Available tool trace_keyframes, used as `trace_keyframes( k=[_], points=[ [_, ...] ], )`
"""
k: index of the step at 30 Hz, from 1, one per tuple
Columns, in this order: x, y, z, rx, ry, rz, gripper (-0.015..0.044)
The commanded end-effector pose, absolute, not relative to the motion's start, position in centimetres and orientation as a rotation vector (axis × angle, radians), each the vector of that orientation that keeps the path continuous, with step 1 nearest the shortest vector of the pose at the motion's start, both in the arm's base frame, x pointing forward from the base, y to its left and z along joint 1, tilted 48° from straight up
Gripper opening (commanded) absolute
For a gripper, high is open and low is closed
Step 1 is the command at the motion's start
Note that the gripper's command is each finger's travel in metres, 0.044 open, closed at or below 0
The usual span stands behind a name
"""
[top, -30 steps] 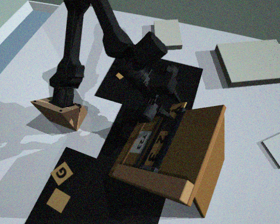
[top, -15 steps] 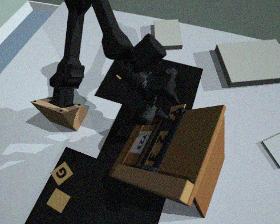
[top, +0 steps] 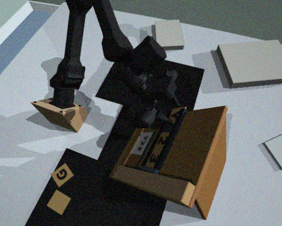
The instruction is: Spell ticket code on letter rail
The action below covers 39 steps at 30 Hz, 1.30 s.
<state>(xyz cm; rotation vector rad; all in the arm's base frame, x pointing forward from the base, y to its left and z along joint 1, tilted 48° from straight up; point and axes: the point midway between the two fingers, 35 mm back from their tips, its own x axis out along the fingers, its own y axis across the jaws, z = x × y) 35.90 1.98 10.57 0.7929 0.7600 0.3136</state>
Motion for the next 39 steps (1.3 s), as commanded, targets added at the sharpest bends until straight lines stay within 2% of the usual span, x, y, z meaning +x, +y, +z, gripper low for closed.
trace_keyframes(
  k=[1,25,36,39],
  points=[
    [35.9,1.8,10.4,0.791,0.757,0.317,0.0],
    [35.9,0.5,9.1,0.79,0.757,0.317,0.0],
    [35.6,0.5,9.3,0.79,0.758,0.316,0.0289],
    [35.3,0.2,9.5,0.79,0.758,0.316,0.0295]
  ],
)
